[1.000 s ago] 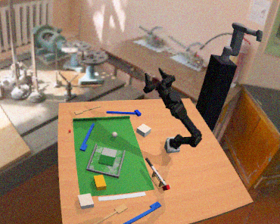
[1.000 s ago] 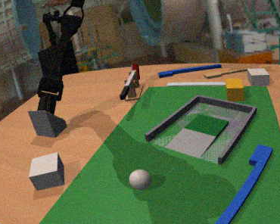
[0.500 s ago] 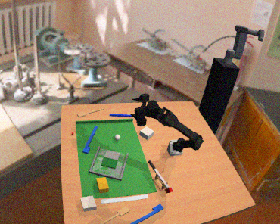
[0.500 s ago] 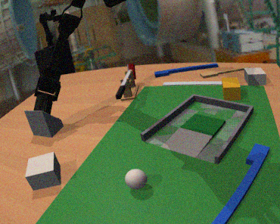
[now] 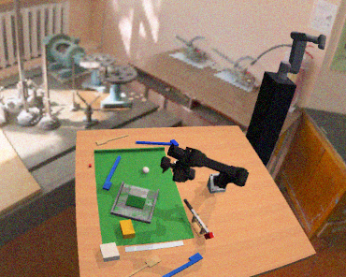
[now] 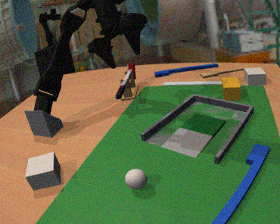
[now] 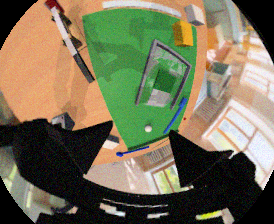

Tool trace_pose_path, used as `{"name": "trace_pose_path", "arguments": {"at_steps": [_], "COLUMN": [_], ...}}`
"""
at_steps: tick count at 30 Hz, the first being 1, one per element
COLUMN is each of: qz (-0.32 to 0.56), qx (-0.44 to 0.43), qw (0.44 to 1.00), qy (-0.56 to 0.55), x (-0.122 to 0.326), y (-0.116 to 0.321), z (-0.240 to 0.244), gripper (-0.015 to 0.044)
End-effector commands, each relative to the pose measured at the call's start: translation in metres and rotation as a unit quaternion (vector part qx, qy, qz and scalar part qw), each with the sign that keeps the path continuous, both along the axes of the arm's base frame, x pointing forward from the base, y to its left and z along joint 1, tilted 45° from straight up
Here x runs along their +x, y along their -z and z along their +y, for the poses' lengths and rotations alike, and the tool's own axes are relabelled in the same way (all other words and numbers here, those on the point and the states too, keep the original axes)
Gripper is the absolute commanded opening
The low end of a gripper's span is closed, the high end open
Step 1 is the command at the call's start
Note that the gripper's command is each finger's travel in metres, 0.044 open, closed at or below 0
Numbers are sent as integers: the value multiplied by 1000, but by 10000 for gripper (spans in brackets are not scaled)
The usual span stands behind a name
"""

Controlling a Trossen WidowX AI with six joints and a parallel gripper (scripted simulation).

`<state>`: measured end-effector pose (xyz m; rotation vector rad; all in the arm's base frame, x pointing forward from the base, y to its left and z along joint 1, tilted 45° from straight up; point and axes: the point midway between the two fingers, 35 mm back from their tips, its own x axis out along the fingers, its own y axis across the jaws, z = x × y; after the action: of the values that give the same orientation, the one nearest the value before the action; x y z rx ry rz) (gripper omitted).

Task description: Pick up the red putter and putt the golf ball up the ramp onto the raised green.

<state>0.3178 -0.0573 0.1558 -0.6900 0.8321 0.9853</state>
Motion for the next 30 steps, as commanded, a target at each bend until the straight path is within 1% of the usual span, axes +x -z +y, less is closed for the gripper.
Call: {"name": "trace_pose_path", "arguments": {"at_steps": [1, 5, 7, 18, 30], "qz": [-8, -36, -51, -53, -54], "qx": [109, 197, 231, 235, 235], "qw": [974, 933, 914, 912, 912], "qy": [-197, -300, -329, -332, -332], "x": [-40, -70, -81, -84, -83], "y": [7, 3, -1, 2, 23], "z": [70, 109, 122, 120, 141], "gripper": [440, 440, 440, 440, 440]}}
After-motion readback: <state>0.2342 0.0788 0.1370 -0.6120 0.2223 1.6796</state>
